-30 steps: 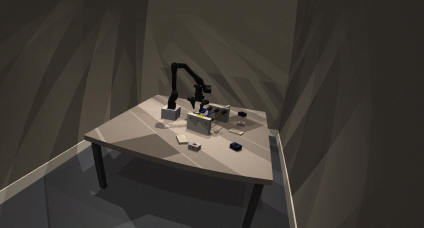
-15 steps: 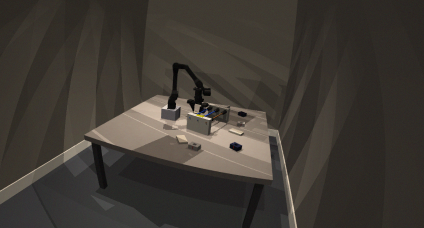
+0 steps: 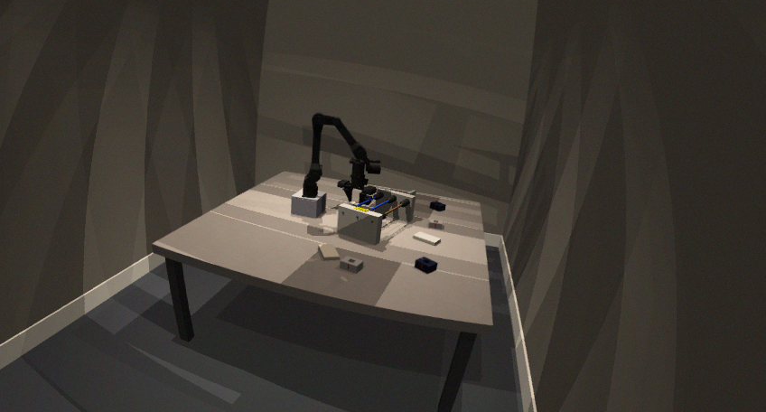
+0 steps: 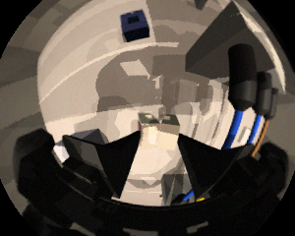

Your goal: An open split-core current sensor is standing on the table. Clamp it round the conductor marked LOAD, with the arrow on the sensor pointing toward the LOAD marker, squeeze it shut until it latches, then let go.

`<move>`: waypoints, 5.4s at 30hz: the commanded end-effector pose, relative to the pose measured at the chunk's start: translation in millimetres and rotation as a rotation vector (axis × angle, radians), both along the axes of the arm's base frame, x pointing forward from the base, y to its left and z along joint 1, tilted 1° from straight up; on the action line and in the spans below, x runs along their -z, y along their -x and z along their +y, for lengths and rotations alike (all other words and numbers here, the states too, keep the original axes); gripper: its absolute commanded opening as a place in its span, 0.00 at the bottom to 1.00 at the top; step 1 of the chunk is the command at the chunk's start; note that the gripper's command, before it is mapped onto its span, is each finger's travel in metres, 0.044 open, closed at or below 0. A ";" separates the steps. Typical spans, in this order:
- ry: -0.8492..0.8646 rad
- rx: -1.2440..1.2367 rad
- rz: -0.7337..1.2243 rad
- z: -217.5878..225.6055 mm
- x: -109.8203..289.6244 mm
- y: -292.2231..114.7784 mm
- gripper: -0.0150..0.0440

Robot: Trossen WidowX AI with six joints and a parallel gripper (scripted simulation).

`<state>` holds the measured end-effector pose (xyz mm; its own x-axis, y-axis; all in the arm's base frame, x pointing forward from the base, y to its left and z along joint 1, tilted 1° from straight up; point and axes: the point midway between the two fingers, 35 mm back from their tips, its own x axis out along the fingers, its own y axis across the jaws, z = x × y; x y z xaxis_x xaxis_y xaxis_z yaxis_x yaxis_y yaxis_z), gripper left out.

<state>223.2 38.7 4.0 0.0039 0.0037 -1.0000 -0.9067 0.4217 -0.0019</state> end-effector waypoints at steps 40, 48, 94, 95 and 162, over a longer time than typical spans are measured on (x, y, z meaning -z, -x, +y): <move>-0.003 0.059 0.002 -2.1 -130.2 -11.2 0.25; -0.004 0.353 0.003 -5.8 -131.6 -23.2 0.25; -0.012 2.092 0.005 -38.0 -130.6 -92.2 0.25; -0.013 2.130 0.005 -38.9 -130.4 -93.7 0.25; -0.023 3.169 0.008 -66.5 -67.9 -132.1 0.25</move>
